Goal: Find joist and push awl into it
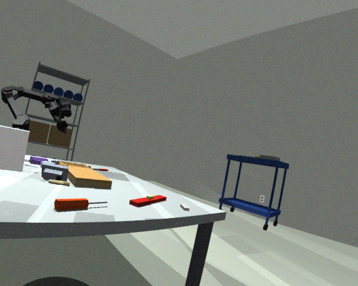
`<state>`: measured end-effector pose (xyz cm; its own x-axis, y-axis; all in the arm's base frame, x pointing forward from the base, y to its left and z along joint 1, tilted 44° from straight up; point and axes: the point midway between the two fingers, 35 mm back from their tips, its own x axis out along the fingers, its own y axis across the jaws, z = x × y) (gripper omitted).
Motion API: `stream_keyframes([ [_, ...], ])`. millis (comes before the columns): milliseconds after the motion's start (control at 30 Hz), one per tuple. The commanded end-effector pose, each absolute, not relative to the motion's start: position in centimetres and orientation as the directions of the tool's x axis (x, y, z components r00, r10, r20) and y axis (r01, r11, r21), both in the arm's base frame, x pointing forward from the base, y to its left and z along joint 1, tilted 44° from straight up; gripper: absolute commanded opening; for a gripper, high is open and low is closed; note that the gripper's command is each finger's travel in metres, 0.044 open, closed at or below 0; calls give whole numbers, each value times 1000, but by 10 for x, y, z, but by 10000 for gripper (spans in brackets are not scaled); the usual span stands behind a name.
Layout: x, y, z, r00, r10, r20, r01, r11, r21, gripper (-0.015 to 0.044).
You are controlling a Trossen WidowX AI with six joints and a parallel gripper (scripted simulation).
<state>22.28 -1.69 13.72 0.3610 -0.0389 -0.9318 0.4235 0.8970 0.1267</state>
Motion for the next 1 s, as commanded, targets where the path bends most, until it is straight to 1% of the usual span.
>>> stream_keyframes([
  [0, 252, -43, 84, 152, 79, -985, 18, 996, 82, 440],
  [233, 258, -58, 51, 62, 160, -985, -196, 970, 146, 440],
  [500, 258, -77, 11, -15, 264, -964, -411, 878, 246, 440],
  [700, 254, -89, -22, -56, 352, -934, -556, 767, 322, 440],
  [967, 241, -100, -68, -87, 490, -868, -727, 564, 391, 440],
])
